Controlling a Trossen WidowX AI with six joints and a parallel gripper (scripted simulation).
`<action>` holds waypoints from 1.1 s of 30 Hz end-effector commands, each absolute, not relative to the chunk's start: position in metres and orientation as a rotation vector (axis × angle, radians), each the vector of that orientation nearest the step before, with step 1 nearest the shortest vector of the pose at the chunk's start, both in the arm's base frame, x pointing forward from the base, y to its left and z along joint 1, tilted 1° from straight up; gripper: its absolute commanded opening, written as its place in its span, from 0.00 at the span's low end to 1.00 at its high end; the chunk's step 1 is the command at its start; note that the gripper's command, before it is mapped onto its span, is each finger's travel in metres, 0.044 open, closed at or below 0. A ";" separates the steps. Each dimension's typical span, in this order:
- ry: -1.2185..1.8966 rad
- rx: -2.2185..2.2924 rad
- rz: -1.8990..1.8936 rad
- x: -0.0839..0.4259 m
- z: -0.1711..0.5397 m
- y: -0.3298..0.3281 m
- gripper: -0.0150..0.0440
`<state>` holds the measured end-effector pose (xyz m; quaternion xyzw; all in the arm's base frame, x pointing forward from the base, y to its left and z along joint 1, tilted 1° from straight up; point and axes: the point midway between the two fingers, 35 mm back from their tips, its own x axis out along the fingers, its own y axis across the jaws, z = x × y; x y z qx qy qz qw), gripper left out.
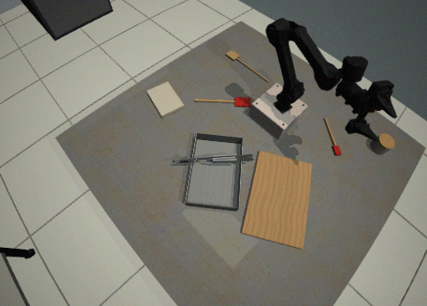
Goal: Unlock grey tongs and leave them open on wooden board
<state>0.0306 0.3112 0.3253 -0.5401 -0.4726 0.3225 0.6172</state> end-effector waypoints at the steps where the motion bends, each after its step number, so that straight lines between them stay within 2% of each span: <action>1: -0.856 -1.253 0.844 0.074 0.301 0.336 1.00; 9: -0.205 -1.105 0.919 0.191 0.241 0.345 1.00; 20: 0.616 -0.664 0.637 0.330 0.153 0.257 1.00; 26: 1.027 -0.265 0.312 0.375 0.108 0.178 1.00; 33: 1.380 0.253 -0.188 0.391 0.066 0.079 1.00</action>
